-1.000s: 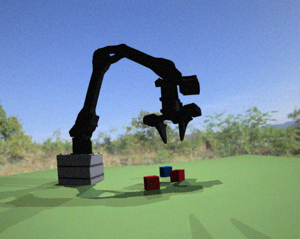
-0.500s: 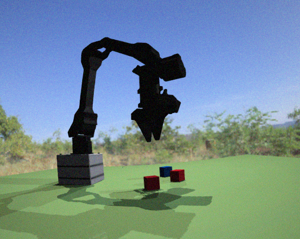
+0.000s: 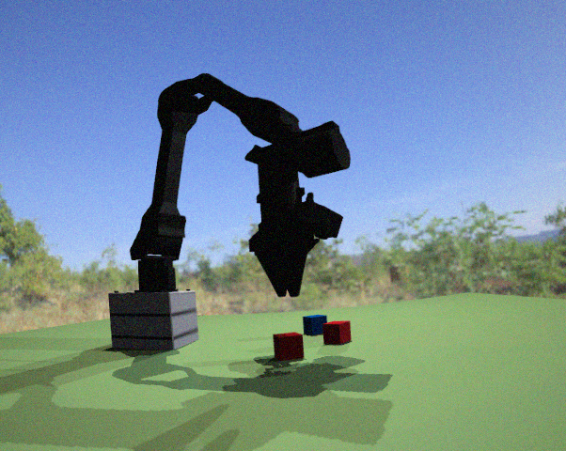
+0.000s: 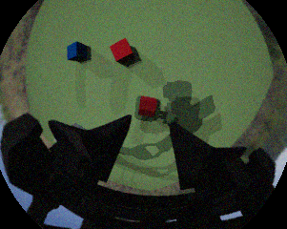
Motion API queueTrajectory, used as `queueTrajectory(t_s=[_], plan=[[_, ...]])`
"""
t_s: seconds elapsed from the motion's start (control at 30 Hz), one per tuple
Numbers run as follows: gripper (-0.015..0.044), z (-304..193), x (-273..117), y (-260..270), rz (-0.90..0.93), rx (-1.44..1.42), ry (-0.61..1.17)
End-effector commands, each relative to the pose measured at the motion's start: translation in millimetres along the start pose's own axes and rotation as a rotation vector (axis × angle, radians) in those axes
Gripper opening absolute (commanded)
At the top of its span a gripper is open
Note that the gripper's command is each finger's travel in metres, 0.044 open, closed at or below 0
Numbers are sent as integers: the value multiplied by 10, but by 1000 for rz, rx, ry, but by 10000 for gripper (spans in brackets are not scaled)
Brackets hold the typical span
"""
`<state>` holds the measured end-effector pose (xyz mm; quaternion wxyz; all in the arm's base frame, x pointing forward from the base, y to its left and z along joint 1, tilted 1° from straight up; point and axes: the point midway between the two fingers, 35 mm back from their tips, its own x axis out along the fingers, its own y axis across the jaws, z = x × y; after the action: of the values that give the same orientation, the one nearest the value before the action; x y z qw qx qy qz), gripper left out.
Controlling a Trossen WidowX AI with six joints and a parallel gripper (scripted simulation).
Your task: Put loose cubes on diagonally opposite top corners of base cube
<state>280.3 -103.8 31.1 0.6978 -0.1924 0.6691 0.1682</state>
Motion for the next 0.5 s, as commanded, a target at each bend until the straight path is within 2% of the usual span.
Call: queueTrajectory(t_s=[0.0,0.47], plan=[[265,-35,226,48,16,7,7],[265,-36,402,51,16,7,7]])
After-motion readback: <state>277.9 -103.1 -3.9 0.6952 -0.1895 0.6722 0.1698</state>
